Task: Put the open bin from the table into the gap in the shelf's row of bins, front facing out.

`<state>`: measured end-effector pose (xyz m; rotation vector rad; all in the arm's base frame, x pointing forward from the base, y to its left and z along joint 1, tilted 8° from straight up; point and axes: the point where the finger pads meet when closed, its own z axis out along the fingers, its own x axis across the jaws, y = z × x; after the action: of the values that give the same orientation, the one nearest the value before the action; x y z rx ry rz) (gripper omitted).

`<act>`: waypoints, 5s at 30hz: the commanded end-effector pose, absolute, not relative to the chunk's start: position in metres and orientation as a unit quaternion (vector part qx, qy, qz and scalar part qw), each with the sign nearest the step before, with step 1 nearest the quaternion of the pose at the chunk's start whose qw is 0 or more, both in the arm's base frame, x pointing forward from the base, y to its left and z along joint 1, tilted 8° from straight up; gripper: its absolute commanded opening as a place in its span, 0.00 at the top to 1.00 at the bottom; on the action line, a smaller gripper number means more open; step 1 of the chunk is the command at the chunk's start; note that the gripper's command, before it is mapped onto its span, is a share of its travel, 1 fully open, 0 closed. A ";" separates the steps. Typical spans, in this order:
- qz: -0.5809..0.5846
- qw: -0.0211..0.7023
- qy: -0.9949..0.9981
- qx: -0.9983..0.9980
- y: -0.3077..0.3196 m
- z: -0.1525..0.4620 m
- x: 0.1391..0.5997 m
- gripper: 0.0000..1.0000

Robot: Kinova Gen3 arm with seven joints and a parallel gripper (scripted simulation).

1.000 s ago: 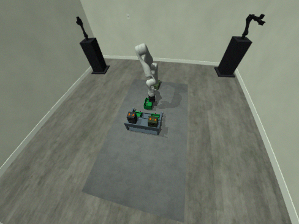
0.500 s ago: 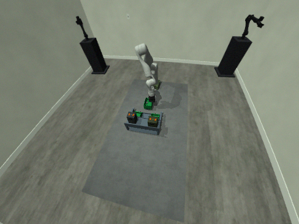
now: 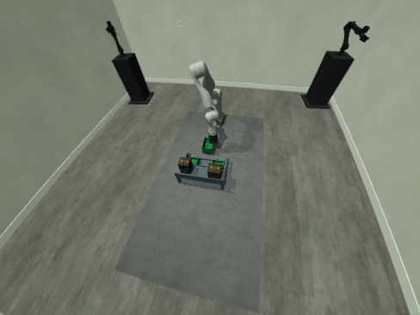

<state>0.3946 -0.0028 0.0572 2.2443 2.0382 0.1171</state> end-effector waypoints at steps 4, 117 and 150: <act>0.039 0.055 0.671 0.739 -0.003 0.058 0.395 1.00; -0.035 -0.027 0.671 0.740 -0.007 0.075 0.441 1.00; -0.048 -0.041 0.670 0.739 -0.007 0.077 0.442 1.00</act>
<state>0.4410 -0.0072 0.0758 2.3873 2.1643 -0.1584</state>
